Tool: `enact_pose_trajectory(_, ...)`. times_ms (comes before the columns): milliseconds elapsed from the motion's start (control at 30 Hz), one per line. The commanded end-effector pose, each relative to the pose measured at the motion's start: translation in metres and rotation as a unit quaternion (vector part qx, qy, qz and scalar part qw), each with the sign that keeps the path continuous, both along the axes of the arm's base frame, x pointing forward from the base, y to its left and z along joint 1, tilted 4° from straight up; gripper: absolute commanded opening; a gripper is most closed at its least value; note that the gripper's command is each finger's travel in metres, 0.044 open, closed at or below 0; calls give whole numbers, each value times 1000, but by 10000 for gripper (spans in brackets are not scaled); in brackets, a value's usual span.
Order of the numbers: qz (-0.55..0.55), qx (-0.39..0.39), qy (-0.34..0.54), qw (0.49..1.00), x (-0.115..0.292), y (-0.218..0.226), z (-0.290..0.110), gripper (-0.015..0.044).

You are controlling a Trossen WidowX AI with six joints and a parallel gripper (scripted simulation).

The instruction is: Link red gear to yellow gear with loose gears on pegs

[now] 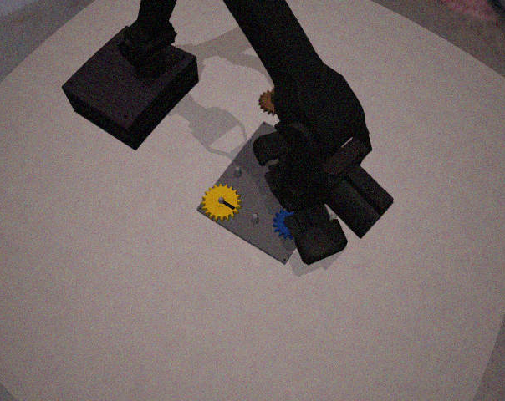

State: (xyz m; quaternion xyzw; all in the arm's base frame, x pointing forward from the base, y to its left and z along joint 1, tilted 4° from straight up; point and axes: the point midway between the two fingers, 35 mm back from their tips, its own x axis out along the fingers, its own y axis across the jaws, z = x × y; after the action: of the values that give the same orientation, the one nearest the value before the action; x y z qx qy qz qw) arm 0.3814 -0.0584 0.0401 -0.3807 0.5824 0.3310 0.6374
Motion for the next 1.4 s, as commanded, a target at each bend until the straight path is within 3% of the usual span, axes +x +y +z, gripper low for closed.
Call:
enact_pose_trajectory(0, -3, 0, -5, 1000, 0, 0, 20, 140)
enact_pose_trajectory(200, -3, 0, -5, 1000, -3, 1, 41, 140)
enact_pose_trajectory(333, -28, 5, -4, 1000, -19, 45, 33, 245)
enact_pose_trajectory(600, -104, 18, 0, 994, -100, 152, 24, 440)
enact_pose_trajectory(833, -161, 26, 1, 987, -168, 192, 10, 440)
enact_pose_trajectory(1367, -162, 26, 1, 986, -168, 192, -13, 440)
